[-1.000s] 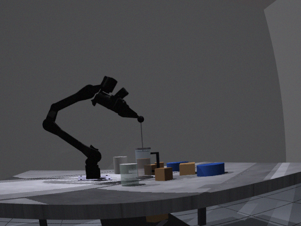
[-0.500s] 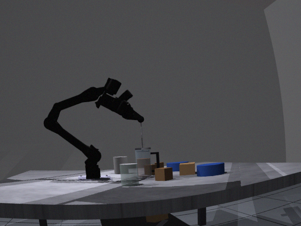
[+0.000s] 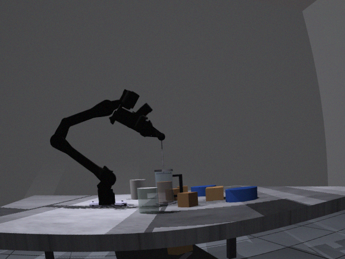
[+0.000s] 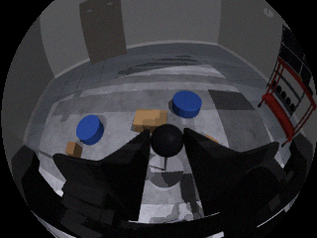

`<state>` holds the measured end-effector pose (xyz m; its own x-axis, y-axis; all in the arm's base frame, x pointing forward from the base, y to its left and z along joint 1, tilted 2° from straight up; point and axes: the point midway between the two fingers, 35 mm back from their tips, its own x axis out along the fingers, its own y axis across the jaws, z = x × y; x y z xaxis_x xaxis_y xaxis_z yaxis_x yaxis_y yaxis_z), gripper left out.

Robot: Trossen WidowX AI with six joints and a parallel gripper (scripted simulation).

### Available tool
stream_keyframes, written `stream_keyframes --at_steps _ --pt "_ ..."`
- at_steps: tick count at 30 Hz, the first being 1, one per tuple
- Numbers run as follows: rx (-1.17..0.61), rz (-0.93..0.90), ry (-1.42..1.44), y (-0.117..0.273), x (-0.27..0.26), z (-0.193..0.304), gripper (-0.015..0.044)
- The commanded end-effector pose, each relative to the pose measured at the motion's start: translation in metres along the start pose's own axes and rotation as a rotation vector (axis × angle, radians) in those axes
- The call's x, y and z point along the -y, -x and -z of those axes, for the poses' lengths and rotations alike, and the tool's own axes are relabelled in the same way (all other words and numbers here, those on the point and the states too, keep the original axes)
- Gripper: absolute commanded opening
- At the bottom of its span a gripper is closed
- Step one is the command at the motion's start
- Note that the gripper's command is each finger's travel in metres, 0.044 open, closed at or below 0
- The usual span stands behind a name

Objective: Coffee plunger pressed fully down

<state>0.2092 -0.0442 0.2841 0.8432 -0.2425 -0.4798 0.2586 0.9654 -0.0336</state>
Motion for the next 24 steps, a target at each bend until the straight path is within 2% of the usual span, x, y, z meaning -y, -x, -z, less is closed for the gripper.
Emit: stream_keyframes --at_steps 1,24 --pt "-0.001 -0.001 0.005 0.000 0.000 0.000 0.0118" --pt "-0.001 -0.001 0.005 -0.014 0.000 0.022 0.0118"
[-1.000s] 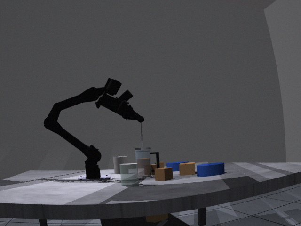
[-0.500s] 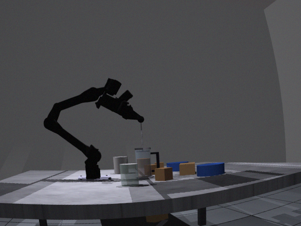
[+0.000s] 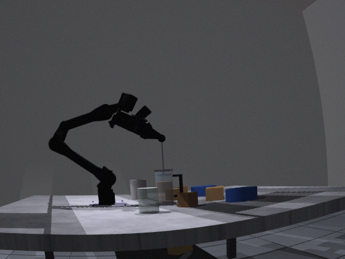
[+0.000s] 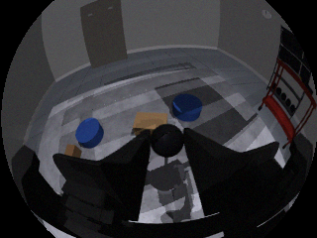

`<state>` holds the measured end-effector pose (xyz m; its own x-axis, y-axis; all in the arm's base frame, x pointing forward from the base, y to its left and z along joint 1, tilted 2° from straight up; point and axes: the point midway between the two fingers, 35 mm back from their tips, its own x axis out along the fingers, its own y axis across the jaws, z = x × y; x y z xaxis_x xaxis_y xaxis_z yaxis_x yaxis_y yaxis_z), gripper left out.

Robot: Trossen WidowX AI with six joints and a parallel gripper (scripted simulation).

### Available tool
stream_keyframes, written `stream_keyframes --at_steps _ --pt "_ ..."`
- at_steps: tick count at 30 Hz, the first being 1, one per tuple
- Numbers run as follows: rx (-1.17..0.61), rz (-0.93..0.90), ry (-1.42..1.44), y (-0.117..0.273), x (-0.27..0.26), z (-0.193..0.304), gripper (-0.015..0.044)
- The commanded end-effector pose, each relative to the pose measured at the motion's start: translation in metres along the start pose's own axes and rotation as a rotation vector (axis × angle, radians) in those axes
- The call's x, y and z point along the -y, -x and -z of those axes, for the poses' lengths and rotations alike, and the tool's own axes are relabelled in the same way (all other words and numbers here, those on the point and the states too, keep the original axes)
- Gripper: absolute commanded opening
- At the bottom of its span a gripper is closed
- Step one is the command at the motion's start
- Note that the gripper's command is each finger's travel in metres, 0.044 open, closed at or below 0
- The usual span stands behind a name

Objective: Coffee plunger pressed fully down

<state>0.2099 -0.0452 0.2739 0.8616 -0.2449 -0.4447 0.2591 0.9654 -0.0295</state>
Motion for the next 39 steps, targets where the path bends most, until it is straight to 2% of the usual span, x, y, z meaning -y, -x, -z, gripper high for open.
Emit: stream_keyframes --at_steps 1,39 --pt "-0.040 0.000 0.009 -0.009 -0.001 0.016 0.0118" --pt "-0.040 0.000 0.009 -0.038 0.000 0.067 0.0118"
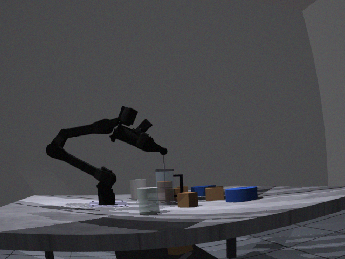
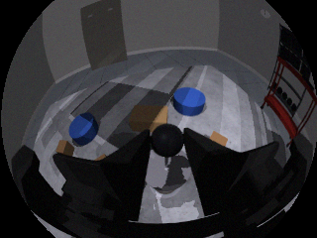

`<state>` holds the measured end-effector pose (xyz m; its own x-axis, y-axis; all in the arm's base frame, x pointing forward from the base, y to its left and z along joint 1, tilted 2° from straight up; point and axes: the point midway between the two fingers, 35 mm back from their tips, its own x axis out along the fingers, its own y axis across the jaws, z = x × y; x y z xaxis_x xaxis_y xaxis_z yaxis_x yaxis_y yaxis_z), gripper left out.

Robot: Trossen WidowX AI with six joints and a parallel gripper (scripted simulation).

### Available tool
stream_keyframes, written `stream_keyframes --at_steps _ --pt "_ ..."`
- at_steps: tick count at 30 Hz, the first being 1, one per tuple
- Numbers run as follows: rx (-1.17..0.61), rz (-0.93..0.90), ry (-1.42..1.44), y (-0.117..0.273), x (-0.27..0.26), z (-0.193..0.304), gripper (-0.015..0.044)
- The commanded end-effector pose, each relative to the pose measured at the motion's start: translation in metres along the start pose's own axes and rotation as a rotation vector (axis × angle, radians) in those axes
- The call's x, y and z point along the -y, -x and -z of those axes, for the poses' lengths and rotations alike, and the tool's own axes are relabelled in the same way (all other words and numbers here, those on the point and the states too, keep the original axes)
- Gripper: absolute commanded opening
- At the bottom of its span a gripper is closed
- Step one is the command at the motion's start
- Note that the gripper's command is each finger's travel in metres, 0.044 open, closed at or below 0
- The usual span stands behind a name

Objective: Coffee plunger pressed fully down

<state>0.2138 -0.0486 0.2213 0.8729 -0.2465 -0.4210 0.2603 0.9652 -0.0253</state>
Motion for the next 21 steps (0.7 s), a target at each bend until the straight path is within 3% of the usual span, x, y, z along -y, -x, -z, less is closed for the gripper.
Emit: stream_keyframes --at_steps 1,21 --pt "-0.066 0.001 0.013 -0.011 0.000 0.024 0.0118" --pt "-0.065 0.001 0.013 -0.023 0.001 0.033 0.0118"
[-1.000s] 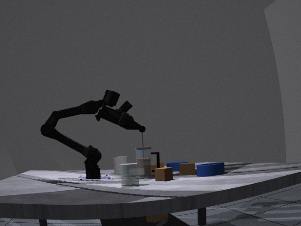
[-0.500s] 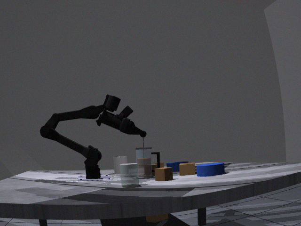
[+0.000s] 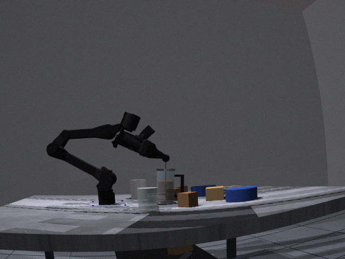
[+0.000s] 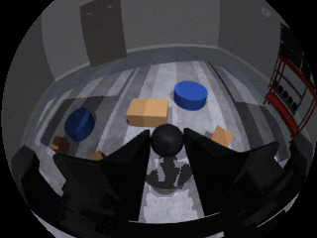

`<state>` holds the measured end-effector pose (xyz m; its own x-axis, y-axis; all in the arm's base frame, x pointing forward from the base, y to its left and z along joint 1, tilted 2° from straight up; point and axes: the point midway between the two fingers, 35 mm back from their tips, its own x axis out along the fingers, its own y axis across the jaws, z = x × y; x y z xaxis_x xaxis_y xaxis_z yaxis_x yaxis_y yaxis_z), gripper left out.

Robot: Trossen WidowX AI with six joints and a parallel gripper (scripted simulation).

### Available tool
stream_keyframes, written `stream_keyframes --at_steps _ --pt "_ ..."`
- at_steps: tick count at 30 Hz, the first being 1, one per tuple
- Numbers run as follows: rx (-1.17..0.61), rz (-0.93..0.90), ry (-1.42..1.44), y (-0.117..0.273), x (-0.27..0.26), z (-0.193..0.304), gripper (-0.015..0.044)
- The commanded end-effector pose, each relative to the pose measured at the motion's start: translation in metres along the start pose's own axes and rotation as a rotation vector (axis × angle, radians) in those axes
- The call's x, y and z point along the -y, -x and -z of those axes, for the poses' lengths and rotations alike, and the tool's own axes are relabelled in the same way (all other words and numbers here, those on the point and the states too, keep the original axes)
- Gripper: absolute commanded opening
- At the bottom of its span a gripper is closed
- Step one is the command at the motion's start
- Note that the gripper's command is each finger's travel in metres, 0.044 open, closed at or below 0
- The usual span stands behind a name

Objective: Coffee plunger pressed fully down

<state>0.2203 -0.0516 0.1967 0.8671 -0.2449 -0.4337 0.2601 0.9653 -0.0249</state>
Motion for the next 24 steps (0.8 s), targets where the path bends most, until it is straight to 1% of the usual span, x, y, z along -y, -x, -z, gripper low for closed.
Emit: stream_keyframes --at_steps 1,24 --pt "-0.051 0.002 0.014 -0.0069 0.0000 0.0136 0.0118" --pt "-0.050 0.002 0.014 -0.0097 -0.0001 0.0097 0.0118"
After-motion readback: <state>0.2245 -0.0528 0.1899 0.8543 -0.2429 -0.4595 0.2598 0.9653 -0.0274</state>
